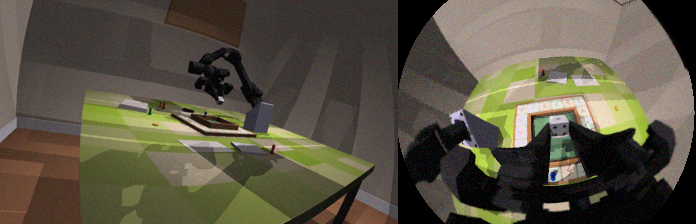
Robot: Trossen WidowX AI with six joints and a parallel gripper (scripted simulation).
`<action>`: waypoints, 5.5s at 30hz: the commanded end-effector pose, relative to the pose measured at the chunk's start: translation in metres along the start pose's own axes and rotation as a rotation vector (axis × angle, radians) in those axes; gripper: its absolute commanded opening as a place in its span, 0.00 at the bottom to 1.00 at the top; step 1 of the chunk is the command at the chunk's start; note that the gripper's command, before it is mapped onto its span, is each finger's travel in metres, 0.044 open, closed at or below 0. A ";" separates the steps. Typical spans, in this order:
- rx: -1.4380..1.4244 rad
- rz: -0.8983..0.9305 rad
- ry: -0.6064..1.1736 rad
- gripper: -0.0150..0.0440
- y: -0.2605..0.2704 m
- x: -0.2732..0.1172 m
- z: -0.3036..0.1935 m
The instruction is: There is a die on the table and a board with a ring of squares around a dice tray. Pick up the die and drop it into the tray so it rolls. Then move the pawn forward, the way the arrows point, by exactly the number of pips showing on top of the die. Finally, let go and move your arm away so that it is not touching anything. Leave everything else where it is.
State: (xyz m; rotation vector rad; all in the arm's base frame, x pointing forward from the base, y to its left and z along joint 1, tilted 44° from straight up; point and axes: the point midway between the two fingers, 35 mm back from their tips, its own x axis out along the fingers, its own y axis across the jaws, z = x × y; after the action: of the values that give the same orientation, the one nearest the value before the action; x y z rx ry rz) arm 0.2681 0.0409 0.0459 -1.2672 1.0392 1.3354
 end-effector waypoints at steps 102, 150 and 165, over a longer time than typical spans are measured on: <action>1.799 -0.817 0.560 0.31 0.018 -0.007 -0.125; 1.801 -0.816 0.556 0.25 -0.027 -0.041 -0.087; 1.800 -0.818 0.557 0.25 -0.027 -0.018 -0.114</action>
State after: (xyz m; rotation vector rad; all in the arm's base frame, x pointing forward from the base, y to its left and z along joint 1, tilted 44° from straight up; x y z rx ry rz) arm 0.3114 -0.0667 0.0592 -0.3729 1.2485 -0.7175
